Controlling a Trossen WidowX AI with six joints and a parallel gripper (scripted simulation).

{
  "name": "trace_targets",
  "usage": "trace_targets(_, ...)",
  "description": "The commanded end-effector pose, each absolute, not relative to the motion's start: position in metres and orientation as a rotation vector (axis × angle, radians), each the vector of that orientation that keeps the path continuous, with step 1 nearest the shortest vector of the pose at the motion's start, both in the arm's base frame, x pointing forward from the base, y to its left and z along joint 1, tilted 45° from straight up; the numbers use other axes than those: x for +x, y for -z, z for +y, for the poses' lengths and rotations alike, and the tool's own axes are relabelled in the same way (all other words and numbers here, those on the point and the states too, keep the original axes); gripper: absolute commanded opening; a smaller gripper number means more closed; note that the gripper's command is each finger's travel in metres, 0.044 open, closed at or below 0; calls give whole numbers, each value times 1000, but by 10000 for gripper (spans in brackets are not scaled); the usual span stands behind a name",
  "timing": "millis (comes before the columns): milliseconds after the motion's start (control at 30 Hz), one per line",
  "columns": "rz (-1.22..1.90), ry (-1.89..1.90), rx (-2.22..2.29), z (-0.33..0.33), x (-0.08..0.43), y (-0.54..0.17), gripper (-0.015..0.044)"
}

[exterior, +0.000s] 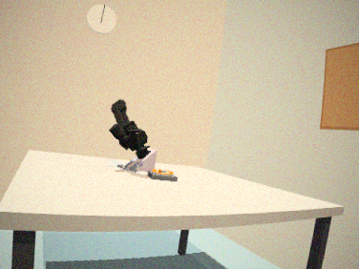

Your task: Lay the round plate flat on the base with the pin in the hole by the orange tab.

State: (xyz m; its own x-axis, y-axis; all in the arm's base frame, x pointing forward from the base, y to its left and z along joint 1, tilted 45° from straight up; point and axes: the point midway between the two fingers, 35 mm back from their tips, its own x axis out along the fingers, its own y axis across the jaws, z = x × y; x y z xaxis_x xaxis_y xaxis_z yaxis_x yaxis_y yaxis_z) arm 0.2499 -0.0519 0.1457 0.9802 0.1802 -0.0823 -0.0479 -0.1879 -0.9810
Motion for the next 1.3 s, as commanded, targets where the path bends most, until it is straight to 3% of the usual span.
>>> trace_targets(0, -87, -210, -1727, -53, 252, -145, 374)
trace_targets(233, 445, -329, -968, -67, 302, -96, 190)
trace_targets(467, 914, -270, -542, -48, 323, -51, 6)
trace_targets(767, 1480, 212, -352, -36, 311, -17, 0)
trace_targets(1033, 1544, 674, -533, -25, 313, -30, 0)
trace_targets(1267, 1541, 686, -539, -23, 314, -30, 0)
